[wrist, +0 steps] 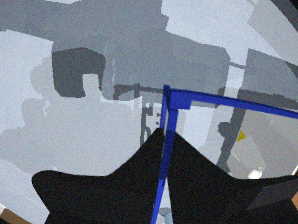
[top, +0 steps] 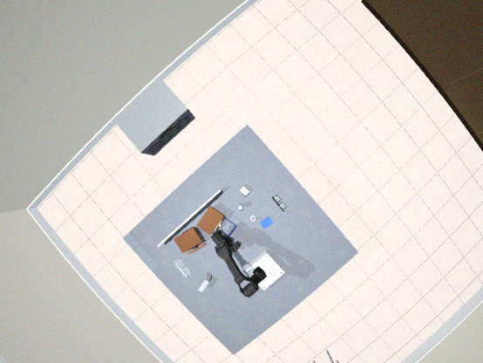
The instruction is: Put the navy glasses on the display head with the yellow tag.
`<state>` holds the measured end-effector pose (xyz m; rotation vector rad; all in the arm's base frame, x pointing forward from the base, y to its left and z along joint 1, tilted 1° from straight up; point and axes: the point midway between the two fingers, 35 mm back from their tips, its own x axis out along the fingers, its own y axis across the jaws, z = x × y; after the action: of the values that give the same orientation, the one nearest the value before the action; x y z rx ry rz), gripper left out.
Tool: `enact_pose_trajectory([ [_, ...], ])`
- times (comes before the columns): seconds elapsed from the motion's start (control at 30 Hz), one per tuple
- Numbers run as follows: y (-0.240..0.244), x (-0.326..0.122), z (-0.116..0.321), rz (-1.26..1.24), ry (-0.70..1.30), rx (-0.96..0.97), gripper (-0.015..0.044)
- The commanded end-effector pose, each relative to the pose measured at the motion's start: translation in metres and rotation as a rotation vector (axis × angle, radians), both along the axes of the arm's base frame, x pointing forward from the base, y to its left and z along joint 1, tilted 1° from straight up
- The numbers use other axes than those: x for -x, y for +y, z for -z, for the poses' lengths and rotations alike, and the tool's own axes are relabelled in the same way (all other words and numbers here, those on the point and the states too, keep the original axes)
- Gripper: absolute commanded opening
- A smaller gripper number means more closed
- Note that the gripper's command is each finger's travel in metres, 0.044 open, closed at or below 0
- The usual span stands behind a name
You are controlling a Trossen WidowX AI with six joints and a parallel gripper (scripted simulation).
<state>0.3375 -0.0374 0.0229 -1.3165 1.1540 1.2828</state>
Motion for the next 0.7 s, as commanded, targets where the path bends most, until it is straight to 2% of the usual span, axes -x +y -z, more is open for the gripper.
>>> enact_pose_trajectory([
  [0.0,0.0,-0.008,-0.003,0.003,-0.007,0.004,0.0],
  [0.67,0.003,-0.031,-0.004,0.003,-0.016,0.003,0.0],
])
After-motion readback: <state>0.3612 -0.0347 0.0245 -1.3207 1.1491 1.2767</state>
